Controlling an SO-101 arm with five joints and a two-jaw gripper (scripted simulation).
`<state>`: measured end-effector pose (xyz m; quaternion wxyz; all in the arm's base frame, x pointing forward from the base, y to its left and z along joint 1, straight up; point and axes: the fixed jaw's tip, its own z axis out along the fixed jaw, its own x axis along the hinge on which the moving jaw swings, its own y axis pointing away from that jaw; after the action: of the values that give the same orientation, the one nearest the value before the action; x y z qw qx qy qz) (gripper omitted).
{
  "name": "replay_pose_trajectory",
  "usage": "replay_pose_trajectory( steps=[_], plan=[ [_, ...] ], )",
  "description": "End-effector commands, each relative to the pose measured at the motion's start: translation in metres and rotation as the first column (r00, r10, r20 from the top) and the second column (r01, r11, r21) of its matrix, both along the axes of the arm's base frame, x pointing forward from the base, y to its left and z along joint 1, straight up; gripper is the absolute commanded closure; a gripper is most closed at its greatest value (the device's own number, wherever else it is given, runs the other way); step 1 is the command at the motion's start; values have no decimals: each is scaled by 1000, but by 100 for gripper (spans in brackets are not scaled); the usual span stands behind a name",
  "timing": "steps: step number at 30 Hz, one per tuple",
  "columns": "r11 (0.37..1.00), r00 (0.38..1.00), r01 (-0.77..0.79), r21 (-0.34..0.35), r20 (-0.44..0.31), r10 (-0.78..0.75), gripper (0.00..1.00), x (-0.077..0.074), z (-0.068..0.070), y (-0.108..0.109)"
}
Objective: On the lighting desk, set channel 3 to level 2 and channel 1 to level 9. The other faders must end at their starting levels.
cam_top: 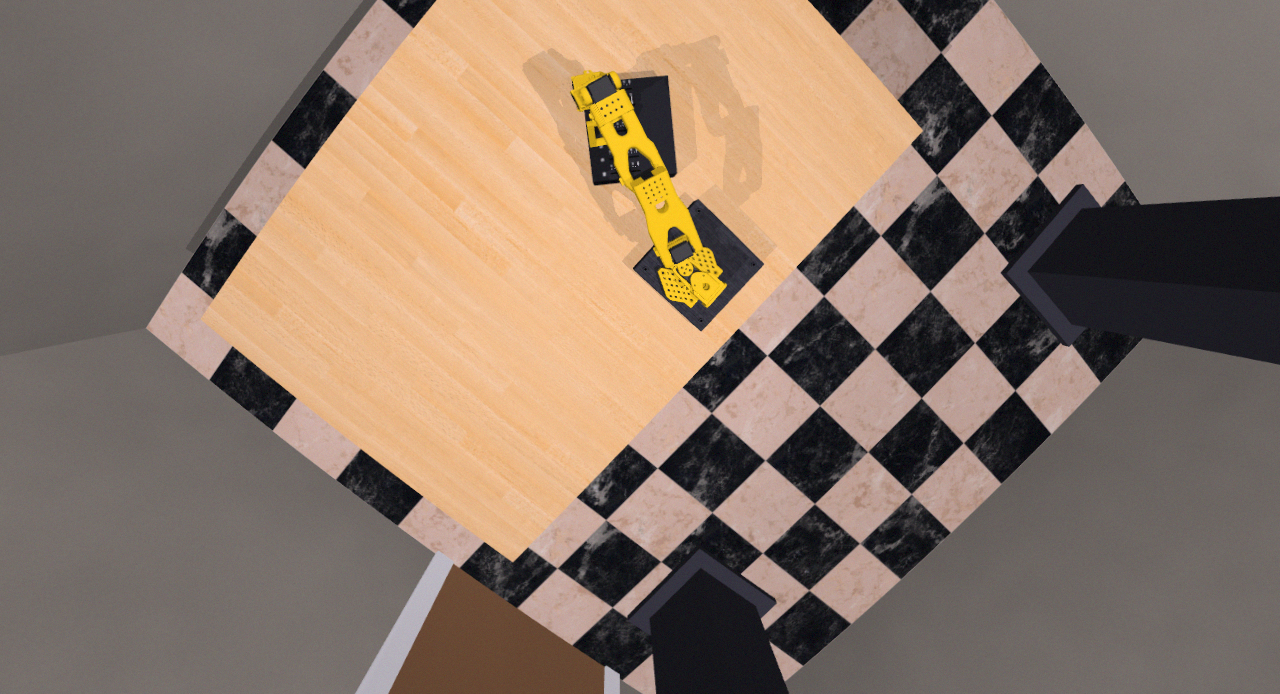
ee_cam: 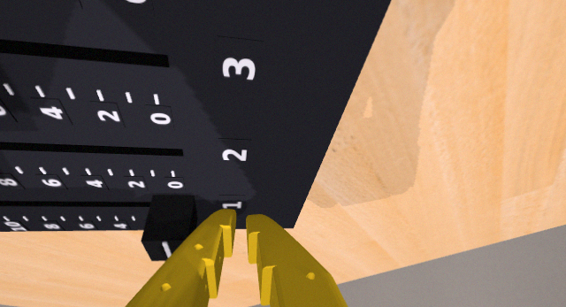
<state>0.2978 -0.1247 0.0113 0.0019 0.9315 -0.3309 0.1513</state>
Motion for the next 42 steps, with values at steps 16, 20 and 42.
replay_pose_trajectory(
  steps=[16, 20, 42],
  plan=[
    [998, 998, 55, -6, -16, -55, 100, -11, 0, -21],
    [998, 998, 55, -6, -16, -55, 100, -11, 0, -21],
    [998, 998, 58, 0, -34, -58, 100, -15, -3, -22]
  ],
)
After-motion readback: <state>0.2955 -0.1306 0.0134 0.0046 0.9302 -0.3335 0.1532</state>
